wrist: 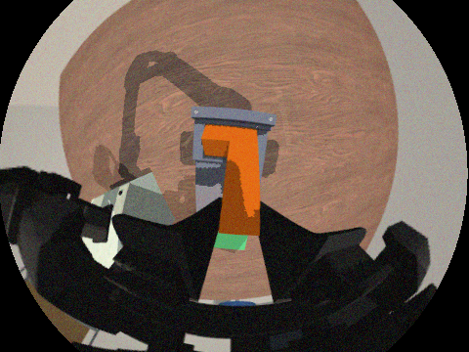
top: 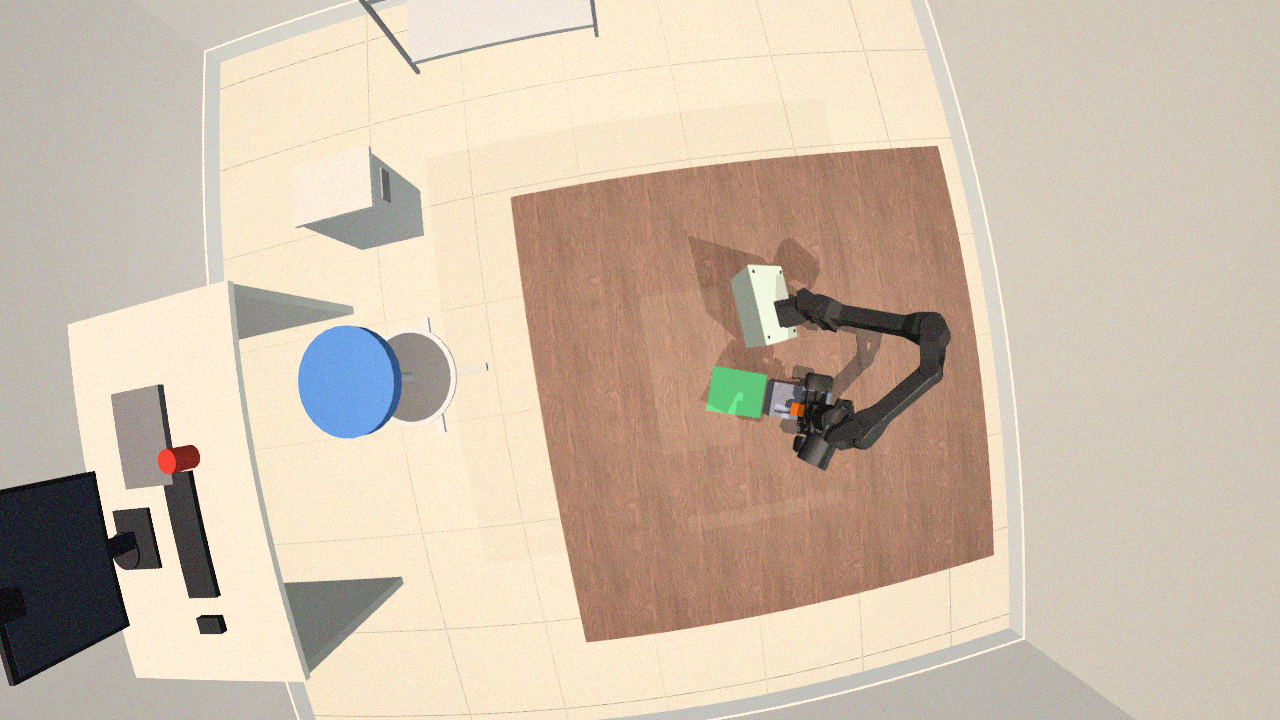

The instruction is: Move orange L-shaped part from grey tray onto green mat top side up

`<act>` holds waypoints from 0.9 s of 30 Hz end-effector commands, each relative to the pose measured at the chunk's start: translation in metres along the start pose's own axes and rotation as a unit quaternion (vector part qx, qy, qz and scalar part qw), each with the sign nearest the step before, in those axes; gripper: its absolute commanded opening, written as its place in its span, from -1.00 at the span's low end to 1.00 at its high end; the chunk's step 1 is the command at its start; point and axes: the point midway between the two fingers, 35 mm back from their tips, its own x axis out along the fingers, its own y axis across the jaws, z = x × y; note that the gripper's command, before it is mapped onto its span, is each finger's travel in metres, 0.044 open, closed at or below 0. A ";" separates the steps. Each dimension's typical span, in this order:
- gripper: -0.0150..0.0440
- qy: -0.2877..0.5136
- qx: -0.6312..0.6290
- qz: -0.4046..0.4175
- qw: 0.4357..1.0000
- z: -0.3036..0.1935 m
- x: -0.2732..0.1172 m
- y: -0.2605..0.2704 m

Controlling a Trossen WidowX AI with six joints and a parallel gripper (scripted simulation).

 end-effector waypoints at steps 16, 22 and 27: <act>-0.49 -0.001 -0.002 -0.005 1.000 0.001 -0.034 -0.001; -0.49 -0.001 -0.002 -0.005 1.000 0.001 -0.035 -0.001; -0.49 -0.001 -0.002 -0.005 1.000 0.000 -0.039 -0.001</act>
